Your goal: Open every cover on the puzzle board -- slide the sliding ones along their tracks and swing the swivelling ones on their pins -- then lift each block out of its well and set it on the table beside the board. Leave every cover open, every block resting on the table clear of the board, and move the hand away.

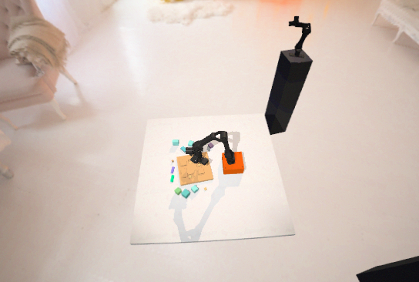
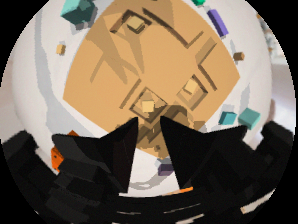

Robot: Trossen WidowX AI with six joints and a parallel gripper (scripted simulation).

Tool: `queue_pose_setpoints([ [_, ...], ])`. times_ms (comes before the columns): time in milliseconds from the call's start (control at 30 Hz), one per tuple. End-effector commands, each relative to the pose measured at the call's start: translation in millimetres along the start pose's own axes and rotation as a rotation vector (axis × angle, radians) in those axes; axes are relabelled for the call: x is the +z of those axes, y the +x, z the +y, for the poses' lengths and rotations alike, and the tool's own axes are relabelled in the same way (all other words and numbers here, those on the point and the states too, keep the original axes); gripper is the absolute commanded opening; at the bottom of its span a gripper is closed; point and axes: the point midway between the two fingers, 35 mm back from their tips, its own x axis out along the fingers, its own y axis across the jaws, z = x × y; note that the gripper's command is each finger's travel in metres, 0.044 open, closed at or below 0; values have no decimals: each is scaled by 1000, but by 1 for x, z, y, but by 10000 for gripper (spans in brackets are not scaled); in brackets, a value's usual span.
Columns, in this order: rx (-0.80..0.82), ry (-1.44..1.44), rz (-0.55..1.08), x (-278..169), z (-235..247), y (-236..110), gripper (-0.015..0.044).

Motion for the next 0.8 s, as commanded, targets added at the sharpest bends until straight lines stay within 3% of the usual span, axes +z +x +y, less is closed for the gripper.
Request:
queue_pose_setpoints([
  [0, -6, -4, -9, 1, -1, -18, 144],
  [767, -5, 148, -9, 2, -1, -8, 144],
])
